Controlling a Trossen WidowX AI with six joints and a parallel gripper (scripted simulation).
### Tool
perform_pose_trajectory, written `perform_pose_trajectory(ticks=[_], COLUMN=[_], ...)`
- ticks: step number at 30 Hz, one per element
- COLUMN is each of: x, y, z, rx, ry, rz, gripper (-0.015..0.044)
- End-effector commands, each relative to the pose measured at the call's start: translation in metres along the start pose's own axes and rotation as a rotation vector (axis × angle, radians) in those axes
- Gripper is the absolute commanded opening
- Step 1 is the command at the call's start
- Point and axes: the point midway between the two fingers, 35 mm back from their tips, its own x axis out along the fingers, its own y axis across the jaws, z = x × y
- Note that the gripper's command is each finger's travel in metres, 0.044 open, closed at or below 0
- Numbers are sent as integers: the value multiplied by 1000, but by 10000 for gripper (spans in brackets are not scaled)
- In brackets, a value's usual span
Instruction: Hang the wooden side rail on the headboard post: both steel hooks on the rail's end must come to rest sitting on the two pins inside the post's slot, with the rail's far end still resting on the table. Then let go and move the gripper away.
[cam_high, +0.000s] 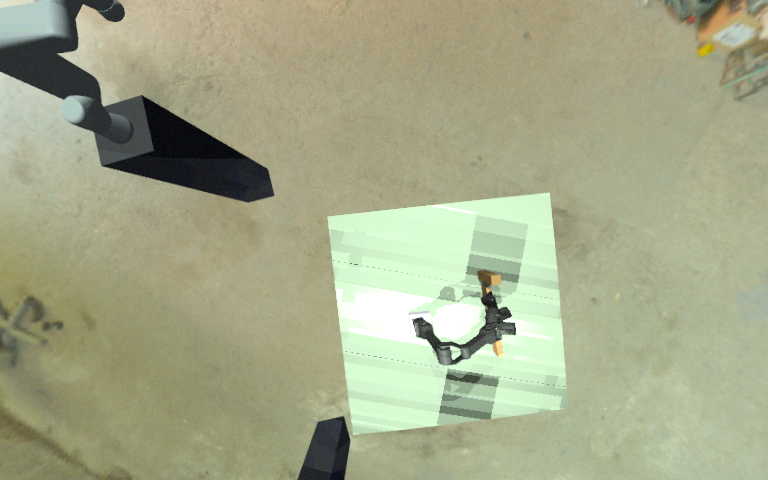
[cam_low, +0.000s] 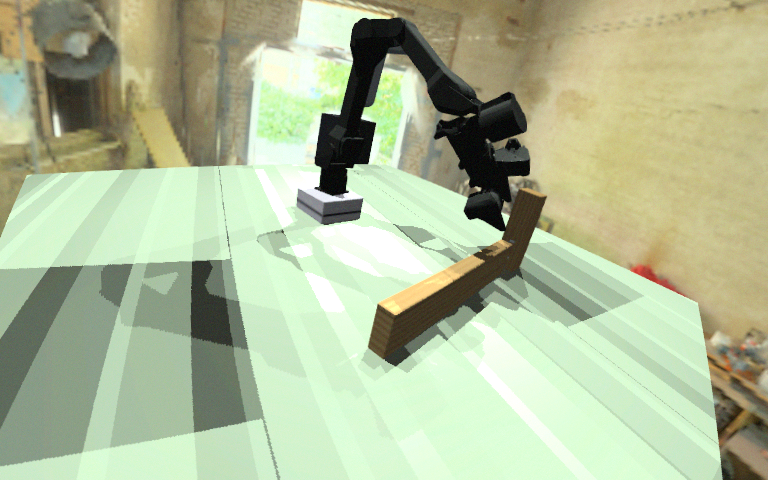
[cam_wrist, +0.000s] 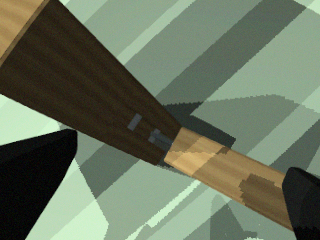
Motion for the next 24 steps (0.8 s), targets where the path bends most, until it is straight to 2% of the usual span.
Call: perform_pose_trajectory(ticks=[1, 8, 15, 18, 24], x=[7, 7, -6, -10, -10], y=[-7, -15, -16, -15, -15], z=[12, 24, 29, 29, 29], rx=[406, 1041, 1583, 1680, 1680], ry=[107, 186, 86, 37, 37], rz=[-119, -419, -806, -891, -891], gripper=[440, 440, 440, 440, 440])
